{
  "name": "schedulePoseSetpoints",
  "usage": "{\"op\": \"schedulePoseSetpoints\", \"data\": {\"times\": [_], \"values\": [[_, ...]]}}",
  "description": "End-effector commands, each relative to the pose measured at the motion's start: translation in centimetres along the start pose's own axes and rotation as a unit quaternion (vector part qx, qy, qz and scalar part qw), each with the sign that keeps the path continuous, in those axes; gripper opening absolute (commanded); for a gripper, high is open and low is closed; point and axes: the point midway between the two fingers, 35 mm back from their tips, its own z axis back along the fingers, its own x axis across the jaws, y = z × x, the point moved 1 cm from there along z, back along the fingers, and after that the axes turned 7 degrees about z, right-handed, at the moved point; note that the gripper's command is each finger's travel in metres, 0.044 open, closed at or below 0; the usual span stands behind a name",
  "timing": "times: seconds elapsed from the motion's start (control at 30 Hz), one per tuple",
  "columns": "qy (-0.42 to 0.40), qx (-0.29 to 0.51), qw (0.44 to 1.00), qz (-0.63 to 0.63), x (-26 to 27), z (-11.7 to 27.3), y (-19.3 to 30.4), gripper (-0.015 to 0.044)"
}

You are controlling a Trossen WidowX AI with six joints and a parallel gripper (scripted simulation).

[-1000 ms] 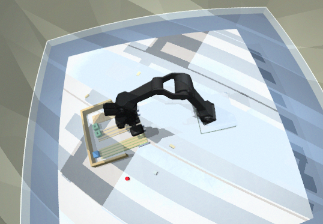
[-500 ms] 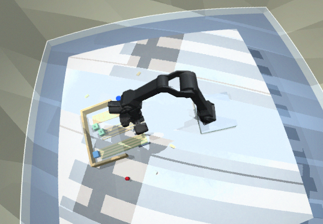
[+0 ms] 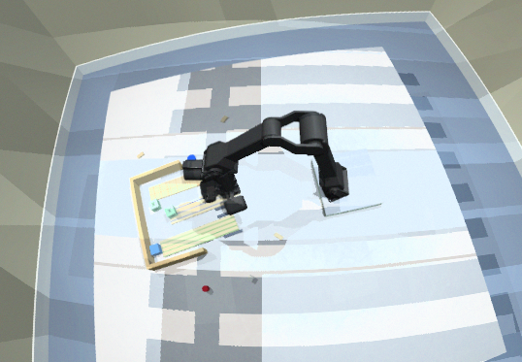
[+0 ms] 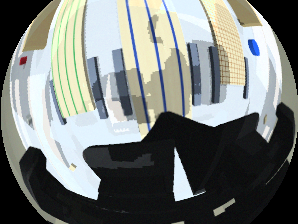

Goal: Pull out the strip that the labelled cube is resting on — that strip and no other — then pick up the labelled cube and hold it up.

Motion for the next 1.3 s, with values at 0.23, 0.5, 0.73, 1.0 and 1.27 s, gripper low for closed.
{"op": "schedulePoseSetpoints", "data": {"times": [0.23, 0.5, 0.73, 1.0, 1.27], "values": [[-0.004, 0.008, 1.0, 0.0, 0.3, -0.4, 2.0, 0.0], [-0.004, 0.008, 1.0, 0.0, 0.5, -0.4, 3.3, 0.0], [-0.004, 0.009, 1.0, 0.0, 0.7, -0.4, 4.4, 0.0], [-0.004, 0.009, 1.0, 0.0, 0.9, -0.4, 5.7, 0.0], [-0.004, 0.01, 1.0, 0.0, 1.1, -0.4, 6.9, 0.0]]}}
